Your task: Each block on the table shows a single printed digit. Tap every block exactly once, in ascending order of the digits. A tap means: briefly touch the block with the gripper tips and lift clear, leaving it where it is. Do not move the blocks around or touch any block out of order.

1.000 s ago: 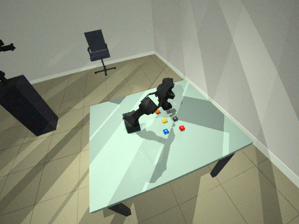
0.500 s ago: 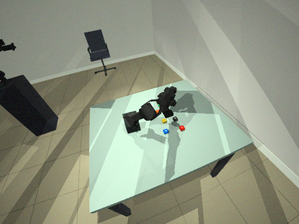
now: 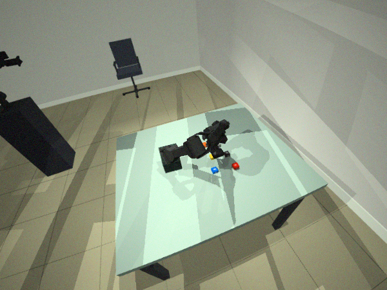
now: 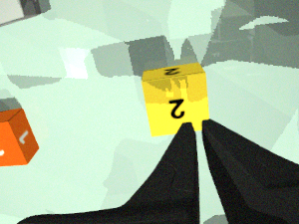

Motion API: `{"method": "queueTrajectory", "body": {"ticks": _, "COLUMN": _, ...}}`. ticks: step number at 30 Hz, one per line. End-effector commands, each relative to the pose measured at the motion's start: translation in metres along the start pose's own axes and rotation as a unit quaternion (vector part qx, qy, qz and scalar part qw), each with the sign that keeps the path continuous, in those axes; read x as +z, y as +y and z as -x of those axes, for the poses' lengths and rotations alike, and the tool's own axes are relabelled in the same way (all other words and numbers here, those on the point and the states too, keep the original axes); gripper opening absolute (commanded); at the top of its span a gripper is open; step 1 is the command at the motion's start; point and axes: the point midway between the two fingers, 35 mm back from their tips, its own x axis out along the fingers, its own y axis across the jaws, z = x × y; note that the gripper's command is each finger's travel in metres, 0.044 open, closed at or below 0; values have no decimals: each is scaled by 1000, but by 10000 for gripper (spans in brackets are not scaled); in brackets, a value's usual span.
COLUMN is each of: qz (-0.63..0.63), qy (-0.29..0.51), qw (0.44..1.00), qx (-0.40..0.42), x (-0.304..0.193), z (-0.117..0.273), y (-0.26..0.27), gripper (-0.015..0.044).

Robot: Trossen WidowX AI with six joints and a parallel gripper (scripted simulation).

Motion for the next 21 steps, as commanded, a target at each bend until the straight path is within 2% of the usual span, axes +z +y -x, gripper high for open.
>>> {"method": "queueTrajectory", "body": {"ticks": 1, "qz": 3, "qy": 3, "qw": 1000, "qx": -2, "x": -2, "z": -9, "y": 0, "gripper": 20}}
{"method": "queueTrajectory", "body": {"ticks": 18, "qz": 3, "qy": 3, "qw": 1000, "qx": -3, "x": -3, "z": -26, "y": -1, "gripper": 20}}
{"method": "queueTrajectory", "body": {"ticks": 21, "qz": 3, "qy": 2, "qw": 1000, "qx": -2, "x": -2, "z": -5, "y": 0, "gripper": 20}}
